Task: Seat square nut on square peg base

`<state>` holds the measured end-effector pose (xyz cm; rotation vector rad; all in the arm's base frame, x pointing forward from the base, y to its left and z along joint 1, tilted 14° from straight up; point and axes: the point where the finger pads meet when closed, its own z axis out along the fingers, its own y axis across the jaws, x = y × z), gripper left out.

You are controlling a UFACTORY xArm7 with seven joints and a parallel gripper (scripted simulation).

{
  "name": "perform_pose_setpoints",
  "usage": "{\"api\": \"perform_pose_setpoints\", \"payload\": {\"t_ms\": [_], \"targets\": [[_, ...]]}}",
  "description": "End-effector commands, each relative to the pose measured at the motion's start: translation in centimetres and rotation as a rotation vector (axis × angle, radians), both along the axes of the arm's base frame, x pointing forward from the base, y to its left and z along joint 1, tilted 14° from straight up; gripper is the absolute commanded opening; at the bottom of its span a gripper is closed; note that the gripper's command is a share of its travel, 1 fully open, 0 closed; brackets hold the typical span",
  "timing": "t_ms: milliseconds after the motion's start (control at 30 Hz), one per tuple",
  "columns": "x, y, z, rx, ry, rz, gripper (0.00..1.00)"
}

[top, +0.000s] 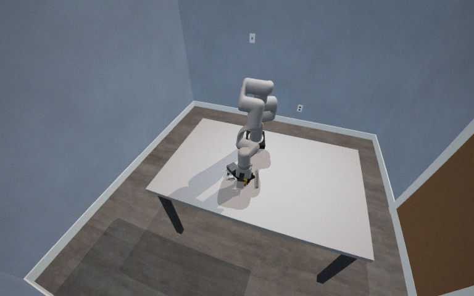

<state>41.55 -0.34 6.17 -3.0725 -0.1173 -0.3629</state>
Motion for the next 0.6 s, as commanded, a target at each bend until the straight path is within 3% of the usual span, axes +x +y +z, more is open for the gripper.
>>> {"api": "perform_pose_setpoints", "payload": {"t_ms": [0,100,133,567], "targets": [[0.15,-0.05,-0.06,-0.001,-0.004,-0.001,0.60],[0.15,-0.06,-0.07,-0.001,-0.004,-0.001,0.60],[0.15,-0.06,-0.07,-0.001,-0.004,-0.001,0.00],[0.15,-0.06,-0.07,-0.001,-0.004,-0.001,0.00]]}}
